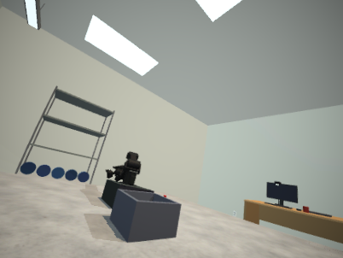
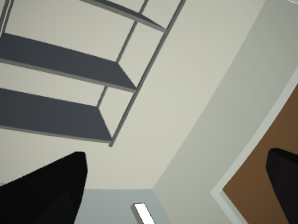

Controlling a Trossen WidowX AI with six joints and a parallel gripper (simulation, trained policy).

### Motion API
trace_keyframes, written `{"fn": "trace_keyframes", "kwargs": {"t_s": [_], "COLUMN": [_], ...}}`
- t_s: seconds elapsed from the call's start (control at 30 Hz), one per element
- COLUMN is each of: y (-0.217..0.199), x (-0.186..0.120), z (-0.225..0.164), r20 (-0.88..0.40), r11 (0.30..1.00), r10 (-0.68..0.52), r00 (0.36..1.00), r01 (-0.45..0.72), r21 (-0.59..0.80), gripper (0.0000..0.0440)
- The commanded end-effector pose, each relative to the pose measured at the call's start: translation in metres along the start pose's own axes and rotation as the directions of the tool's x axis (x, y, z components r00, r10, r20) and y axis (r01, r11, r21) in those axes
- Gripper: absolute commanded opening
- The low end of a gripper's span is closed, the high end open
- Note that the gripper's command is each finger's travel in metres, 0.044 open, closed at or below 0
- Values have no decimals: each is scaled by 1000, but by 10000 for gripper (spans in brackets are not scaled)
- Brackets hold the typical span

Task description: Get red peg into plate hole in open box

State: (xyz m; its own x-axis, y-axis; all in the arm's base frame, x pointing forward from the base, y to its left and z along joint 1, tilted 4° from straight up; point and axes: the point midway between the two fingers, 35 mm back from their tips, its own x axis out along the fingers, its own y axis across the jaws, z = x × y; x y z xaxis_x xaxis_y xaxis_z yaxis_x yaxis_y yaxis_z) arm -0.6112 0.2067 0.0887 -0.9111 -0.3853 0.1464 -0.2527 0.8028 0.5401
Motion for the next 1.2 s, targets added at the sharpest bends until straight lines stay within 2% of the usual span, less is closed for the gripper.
{"fn": "trace_keyframes", "kwargs": {"t_s": [0.0, 0.07, 0.3, 0.57, 0.83, 1.17], "y": [7, 21, 78, 133, 164, 170], "x": [-5, -18, -88, -191, -311, -465], "z": [0, 3, 22, 38, 39, 14], "r20": [9, 34, 187, 384, 571, 761], "r11": [1000, 997, 968, 926, 893, 882], "r10": [15, 49, 176, 299, 399, 459], "r00": [1000, 998, 967, 873, 717, 458], "r01": [-15, -46, -135, -169, -165, -131], "r21": [-22, -68, -212, -336, -418, -453], "gripper": [414, 440, 440, 440, 440, 440]}}
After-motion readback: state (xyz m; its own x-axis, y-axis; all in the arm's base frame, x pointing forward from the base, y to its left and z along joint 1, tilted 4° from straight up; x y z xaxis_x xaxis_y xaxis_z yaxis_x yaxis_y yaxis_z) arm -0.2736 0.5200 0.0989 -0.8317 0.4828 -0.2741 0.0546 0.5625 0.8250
